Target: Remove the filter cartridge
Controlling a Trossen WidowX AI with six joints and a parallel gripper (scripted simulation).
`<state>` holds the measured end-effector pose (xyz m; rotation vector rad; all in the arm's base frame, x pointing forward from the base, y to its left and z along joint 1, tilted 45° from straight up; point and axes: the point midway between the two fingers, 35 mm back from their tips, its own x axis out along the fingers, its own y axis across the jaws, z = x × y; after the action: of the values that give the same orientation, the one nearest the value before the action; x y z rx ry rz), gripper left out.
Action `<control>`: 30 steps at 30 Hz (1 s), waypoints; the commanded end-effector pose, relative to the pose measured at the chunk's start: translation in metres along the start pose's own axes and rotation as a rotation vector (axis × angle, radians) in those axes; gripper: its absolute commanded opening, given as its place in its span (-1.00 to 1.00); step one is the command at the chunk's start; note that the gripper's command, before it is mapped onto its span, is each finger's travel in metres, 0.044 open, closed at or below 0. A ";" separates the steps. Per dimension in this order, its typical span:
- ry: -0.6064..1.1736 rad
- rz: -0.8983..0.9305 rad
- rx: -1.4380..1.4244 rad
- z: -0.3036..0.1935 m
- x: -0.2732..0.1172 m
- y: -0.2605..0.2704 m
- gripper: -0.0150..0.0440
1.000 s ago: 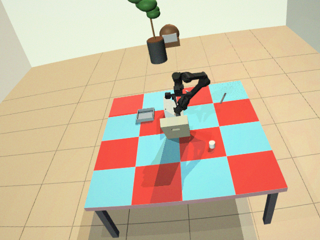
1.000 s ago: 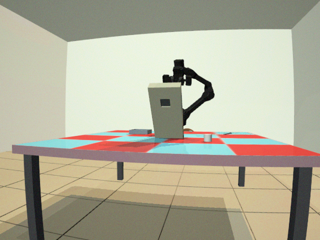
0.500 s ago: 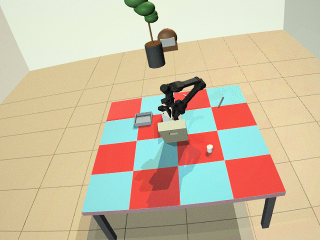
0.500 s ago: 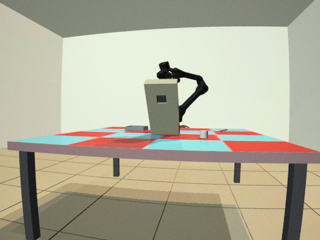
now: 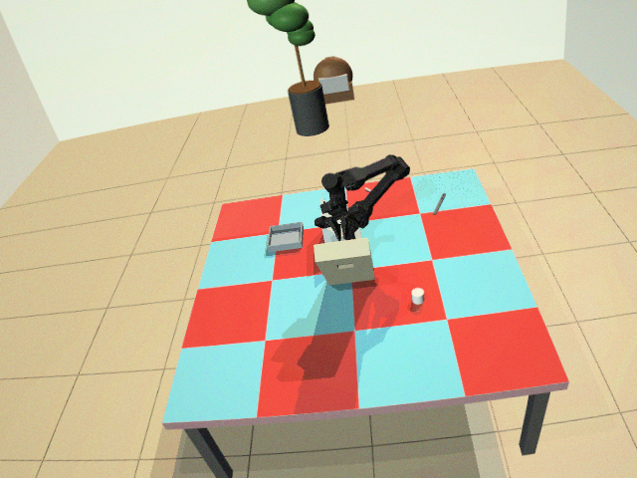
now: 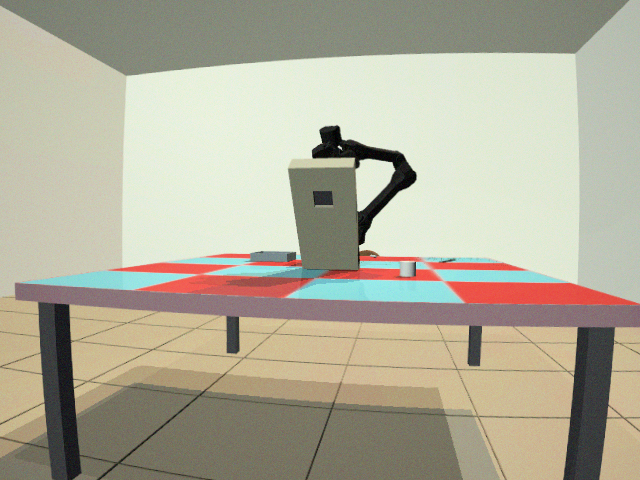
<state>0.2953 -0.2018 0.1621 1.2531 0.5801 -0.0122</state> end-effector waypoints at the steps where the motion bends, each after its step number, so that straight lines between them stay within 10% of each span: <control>1: -0.002 -0.004 0.005 0.000 0.005 -0.001 -0.15; 30: -0.006 0.004 0.005 0.000 0.033 0.001 -0.15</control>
<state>0.3235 -0.1909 0.1494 1.2571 0.5732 -0.0083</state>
